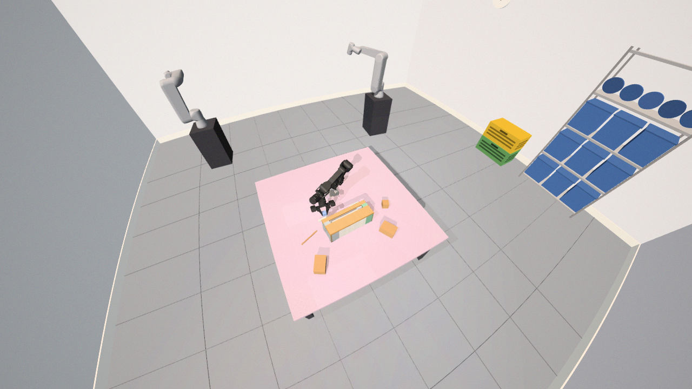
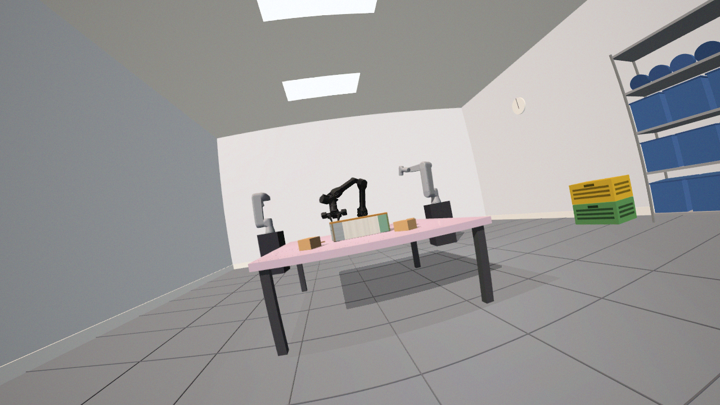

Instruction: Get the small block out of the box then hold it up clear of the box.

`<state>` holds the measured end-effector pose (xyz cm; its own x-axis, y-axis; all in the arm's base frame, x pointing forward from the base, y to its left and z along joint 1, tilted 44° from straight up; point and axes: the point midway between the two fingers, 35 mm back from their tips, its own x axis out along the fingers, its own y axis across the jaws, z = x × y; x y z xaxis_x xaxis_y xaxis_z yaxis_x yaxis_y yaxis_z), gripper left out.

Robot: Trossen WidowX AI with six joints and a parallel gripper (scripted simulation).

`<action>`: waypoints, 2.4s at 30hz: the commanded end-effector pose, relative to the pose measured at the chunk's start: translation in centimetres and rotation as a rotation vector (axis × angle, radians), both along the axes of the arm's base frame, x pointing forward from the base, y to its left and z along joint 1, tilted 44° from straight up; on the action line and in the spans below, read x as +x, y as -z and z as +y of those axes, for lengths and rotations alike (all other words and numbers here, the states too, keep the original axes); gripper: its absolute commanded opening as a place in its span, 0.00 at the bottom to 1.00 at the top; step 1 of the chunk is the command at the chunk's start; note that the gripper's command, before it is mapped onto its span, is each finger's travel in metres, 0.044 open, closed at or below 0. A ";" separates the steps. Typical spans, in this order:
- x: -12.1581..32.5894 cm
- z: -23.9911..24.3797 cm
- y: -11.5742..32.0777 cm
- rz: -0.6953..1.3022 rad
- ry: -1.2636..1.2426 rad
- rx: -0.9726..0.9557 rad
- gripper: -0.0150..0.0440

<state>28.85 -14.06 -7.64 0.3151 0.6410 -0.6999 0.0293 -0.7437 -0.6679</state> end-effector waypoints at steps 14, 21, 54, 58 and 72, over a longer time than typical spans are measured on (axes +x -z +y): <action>-2.4 -1.0 -5.9 0.175 0.254 -0.035 0.25; -3.6 -1.1 -8.0 0.237 0.366 -0.046 0.25; -3.8 -1.1 -8.2 0.242 0.378 -0.047 0.25; -3.8 -1.1 -8.2 0.242 0.378 -0.047 0.25; -3.8 -1.1 -8.2 0.242 0.378 -0.047 0.25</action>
<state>25.14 -15.17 0.58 0.3462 0.4787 -0.8068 -0.3992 -0.7031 -0.5885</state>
